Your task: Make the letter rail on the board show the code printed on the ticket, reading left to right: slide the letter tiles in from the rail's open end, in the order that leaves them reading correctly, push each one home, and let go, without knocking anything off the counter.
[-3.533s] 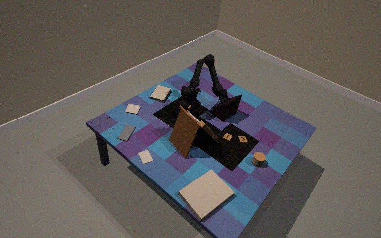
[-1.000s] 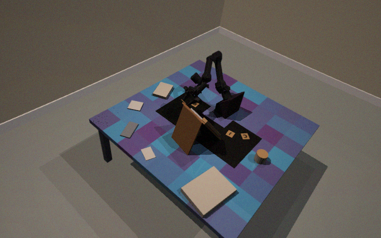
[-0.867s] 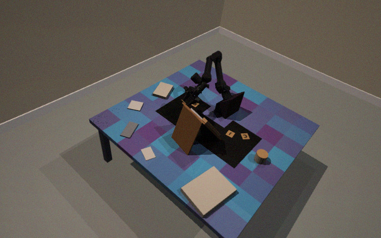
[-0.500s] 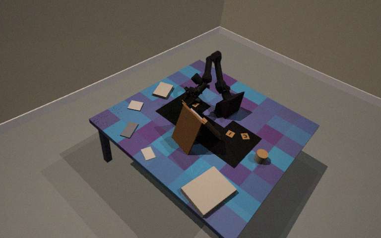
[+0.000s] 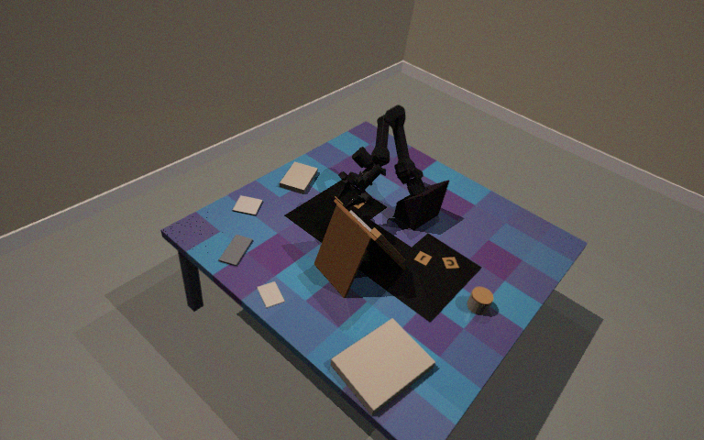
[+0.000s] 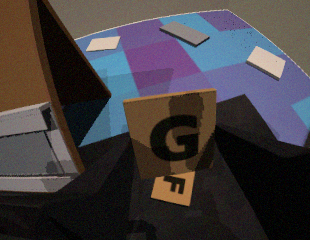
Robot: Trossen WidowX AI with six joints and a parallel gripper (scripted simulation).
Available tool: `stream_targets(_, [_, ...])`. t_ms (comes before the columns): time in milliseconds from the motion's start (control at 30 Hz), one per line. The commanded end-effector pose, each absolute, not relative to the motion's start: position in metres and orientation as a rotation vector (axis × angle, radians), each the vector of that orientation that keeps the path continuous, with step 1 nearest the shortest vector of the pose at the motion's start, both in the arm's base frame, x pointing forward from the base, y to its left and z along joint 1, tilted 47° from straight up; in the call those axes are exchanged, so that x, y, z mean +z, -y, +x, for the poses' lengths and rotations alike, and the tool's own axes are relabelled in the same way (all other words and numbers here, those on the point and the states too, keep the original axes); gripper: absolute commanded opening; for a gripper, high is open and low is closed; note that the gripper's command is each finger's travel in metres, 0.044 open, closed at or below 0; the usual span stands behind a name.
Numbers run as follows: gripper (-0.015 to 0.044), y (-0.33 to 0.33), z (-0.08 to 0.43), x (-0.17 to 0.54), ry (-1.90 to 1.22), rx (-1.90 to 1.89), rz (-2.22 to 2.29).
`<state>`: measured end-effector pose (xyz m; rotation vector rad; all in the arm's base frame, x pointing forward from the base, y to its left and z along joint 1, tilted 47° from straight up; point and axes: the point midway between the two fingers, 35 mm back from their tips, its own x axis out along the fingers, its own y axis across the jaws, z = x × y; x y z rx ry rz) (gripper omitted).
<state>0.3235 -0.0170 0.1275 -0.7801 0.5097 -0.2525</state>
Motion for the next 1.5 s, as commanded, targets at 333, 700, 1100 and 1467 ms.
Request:
stream_targets(333, [0.0,0.011,0.324,0.121,-0.512,-0.254,-0.776])
stream_targets(700, [0.0,0.007,0.324,0.117,-0.512,-0.254,-0.776])
stream_targets(1100, [0.0,0.003,0.324,0.113,-0.512,-0.254,-0.776])
stream_targets(1467, [0.0,-0.001,0.324,0.109,-0.512,-0.254,-0.775])
